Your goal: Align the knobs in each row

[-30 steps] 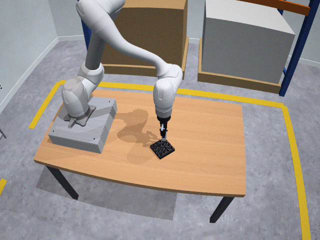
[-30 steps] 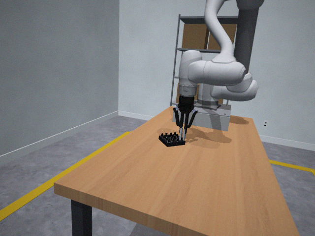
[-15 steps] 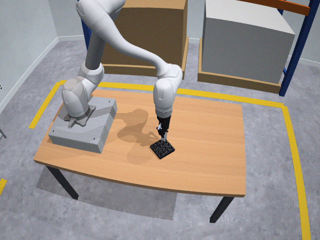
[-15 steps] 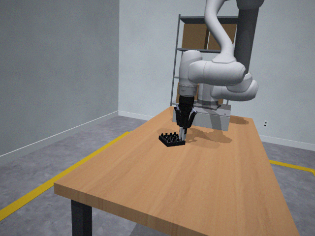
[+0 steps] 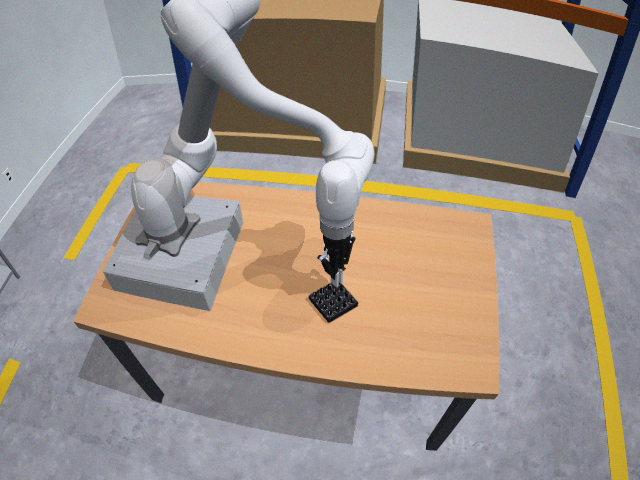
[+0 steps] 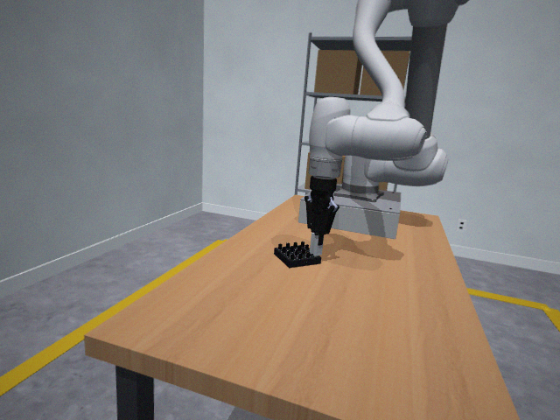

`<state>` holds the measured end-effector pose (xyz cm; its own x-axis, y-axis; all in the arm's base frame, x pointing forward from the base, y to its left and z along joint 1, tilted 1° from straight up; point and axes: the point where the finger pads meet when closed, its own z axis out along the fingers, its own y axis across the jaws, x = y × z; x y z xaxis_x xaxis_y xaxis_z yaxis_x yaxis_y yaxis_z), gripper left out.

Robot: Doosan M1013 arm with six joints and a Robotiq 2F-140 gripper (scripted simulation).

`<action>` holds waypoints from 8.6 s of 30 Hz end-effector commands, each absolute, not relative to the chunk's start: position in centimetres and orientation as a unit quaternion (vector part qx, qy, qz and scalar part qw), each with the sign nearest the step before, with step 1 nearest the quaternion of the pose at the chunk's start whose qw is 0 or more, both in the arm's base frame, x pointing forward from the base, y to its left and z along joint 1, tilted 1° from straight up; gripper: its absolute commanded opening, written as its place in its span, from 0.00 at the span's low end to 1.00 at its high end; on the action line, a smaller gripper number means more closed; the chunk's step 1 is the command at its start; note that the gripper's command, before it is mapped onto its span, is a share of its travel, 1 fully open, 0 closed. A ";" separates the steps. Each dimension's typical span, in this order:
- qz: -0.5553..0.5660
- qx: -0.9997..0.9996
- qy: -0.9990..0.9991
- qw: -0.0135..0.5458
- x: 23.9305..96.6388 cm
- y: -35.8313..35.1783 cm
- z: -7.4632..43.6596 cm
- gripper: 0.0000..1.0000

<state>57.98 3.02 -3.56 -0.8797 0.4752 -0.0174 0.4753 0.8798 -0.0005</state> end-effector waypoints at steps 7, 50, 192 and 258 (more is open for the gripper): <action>-0.003 0.305 0.952 0.009 58.0 3.0 -3.5 0.05; -0.002 0.341 0.940 0.009 58.0 3.0 -3.5 0.12; -0.008 -0.463 0.886 0.004 57.9 3.1 2.2 0.12; -0.008 -0.463 0.886 0.004 58.0 3.0 -2.1 0.12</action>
